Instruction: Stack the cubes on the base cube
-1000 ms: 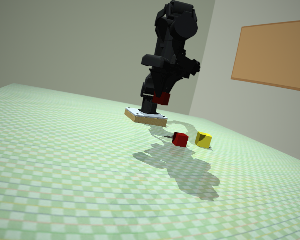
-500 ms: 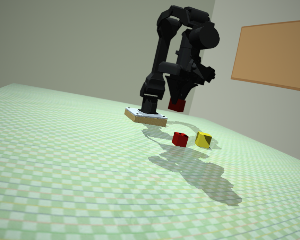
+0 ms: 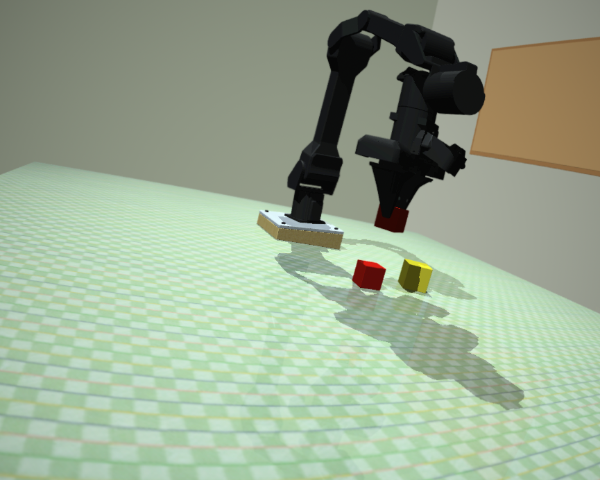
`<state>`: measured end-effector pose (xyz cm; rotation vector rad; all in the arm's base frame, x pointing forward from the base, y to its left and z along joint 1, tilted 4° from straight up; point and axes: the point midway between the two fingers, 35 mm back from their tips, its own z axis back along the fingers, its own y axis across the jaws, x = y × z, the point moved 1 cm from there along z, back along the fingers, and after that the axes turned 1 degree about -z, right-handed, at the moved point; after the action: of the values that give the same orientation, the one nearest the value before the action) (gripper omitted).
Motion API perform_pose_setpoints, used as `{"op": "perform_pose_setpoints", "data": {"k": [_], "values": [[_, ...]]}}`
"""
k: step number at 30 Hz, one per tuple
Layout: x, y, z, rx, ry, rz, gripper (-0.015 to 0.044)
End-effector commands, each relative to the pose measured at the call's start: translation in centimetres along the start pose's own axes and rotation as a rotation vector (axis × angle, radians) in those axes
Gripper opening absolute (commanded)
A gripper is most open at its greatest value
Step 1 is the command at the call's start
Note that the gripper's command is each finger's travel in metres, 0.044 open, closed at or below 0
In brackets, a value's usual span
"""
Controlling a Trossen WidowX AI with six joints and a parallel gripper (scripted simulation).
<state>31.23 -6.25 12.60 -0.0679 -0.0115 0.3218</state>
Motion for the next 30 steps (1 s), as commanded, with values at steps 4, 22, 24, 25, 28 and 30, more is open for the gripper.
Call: {"op": "perform_pose_setpoints", "data": {"k": [4, 22, 24, 25, 28, 30], "values": [[1.2, 1.8, -0.4, -0.003, 0.001, -0.029, 0.0105], [3.7, 7.1, -1.5, -0.001, 0.0, -0.093, 0.0105], [3.9, 7.7, -1.6, 0.0, 0.0, -0.1, 0.0105], [4.1, 8.0, -1.7, 0.0, 0.0, -0.103, 0.0105], [4.4, 9.0, -1.8, 0.0, 0.0, -0.114, 0.0105], [4.5, 9.4, -1.9, 0.0, 0.0, -0.119, 0.0105]]}}
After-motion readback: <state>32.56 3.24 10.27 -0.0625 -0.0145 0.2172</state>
